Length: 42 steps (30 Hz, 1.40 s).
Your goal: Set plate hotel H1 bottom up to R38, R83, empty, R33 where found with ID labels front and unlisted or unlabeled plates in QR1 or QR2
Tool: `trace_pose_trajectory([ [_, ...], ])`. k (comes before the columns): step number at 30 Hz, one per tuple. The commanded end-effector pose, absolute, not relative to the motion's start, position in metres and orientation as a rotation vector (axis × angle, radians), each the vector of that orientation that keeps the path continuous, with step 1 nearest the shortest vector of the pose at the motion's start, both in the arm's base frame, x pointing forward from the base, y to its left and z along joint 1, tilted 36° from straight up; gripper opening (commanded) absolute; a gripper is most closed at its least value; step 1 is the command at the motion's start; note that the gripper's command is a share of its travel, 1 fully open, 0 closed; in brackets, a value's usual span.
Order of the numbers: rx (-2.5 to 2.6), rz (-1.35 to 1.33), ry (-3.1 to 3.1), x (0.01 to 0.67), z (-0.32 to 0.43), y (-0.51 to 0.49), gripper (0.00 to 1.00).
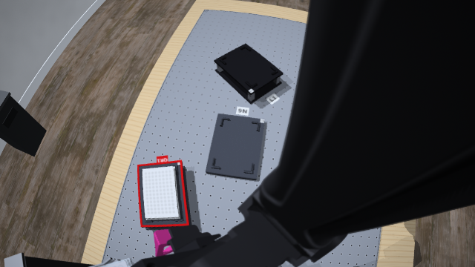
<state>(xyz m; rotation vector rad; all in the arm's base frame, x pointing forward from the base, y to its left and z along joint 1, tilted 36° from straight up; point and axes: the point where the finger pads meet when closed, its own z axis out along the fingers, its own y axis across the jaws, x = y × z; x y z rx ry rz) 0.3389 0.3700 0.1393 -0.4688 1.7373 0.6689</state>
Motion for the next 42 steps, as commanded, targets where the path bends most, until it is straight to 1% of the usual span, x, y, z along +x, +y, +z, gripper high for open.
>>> trace_pose_trajectory([
  [1,-0.457,0.66,1.707,0.348,0.157,0.367,1.0],
  [29,-0.456,0.66,1.703,0.373,0.179,0.382,1.0],
  [36,-0.458,0.671,1.714,0.368,0.17,0.385,1.0],
  [37,-0.458,0.671,1.714,0.368,0.17,0.385,0.86],
  [42,-0.458,0.671,1.714,0.368,0.17,0.385,0.86],
])
